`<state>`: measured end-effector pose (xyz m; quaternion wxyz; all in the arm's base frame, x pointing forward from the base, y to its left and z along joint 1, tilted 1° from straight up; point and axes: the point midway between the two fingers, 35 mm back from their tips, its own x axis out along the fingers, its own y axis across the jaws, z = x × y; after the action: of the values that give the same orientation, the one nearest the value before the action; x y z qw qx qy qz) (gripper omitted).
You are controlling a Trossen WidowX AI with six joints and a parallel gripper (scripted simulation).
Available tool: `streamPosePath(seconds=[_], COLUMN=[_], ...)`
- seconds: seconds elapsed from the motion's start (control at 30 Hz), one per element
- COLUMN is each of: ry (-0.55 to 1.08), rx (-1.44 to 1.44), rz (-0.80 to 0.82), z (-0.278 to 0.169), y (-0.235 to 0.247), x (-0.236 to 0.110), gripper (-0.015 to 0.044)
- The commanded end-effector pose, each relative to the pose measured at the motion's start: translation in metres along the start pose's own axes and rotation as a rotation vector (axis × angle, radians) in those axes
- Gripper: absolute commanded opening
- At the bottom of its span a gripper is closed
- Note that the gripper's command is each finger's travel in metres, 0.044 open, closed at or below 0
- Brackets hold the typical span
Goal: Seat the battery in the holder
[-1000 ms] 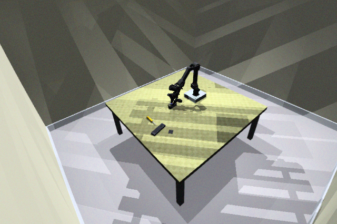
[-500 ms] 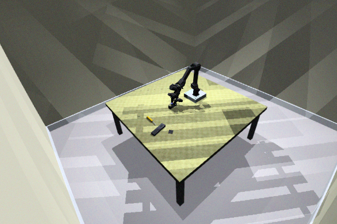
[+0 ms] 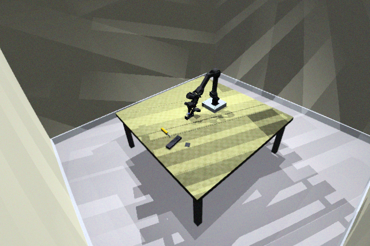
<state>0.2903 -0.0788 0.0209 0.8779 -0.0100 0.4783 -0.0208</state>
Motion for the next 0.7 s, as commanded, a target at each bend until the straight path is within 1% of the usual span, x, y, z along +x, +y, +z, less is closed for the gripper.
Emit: streamPosePath(seconds=[0.0,0.2,0.67], ry=[0.021,0.030,0.107], rx=[0.000,0.000,0.007], rz=[0.001,0.000,0.004], z=[-0.0072,-0.0073,-0.0044], y=[0.0012,0.0013,0.0009], x=[0.0008,0.0011,0.0056], gripper=[0.0082,0.0082,0.0082])
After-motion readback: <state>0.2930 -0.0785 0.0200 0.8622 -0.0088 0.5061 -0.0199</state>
